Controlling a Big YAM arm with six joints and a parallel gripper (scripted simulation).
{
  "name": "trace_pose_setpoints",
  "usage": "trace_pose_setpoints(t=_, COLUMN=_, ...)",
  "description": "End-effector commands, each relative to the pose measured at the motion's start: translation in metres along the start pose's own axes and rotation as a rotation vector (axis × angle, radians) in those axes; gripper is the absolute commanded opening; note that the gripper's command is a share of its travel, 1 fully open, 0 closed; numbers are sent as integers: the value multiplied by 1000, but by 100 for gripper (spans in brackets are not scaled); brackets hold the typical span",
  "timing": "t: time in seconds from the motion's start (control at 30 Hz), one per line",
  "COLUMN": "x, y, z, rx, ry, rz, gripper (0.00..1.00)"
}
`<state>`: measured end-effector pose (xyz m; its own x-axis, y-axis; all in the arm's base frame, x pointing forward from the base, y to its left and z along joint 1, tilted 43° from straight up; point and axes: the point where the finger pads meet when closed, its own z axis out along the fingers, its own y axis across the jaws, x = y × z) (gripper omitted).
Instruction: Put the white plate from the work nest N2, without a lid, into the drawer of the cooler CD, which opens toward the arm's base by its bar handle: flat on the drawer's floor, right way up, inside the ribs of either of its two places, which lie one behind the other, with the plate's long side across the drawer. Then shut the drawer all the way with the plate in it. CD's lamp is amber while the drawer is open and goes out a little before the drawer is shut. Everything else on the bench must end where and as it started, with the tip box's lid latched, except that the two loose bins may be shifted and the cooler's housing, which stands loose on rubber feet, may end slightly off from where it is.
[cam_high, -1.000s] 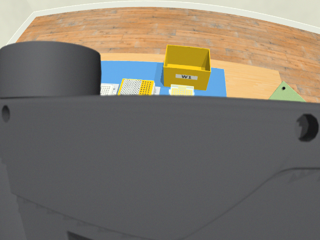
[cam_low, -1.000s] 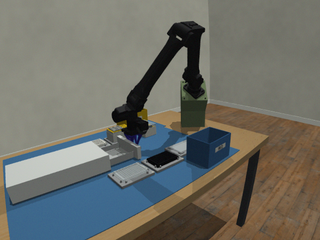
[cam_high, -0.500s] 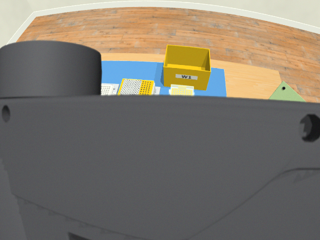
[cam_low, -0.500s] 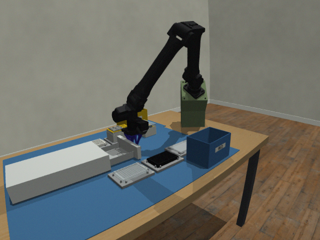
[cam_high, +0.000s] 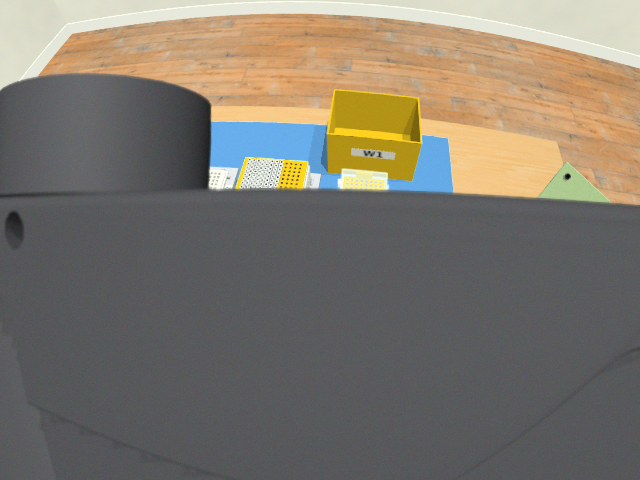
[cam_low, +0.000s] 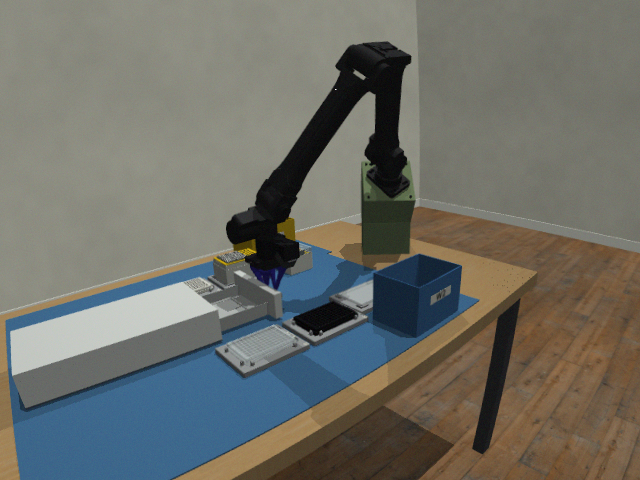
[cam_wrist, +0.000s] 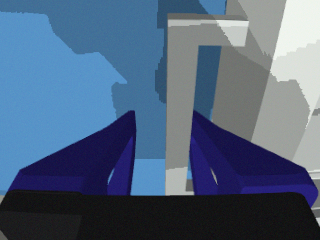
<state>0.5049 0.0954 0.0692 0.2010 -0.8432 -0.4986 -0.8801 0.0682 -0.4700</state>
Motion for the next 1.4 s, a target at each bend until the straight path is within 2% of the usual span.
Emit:
trace_pose_setpoints(t=0.0, x=-7, y=-2, z=-5, rx=13, ry=-3, rz=3, gripper=30)
trace_pose_setpoints(t=0.97, x=-7, y=-2, z=-5, rx=13, ry=-3, rz=3, gripper=30)
trace_pose_setpoints(t=1.0, x=-10, y=-5, z=-7, rx=27, ry=-6, rz=-8, gripper=30)
trace_pose_setpoints(t=1.1, x=-11, y=-1, z=-7, rx=25, ry=-7, rz=-9, gripper=30)
trace_pose_setpoints(t=1.13, x=-10, y=3, z=-7, rx=12, ry=-6, rz=0, gripper=30)
trace_pose_setpoints(t=1.37, x=-9, y=4, z=-7, rx=8, ry=-6, rz=4, gripper=30)
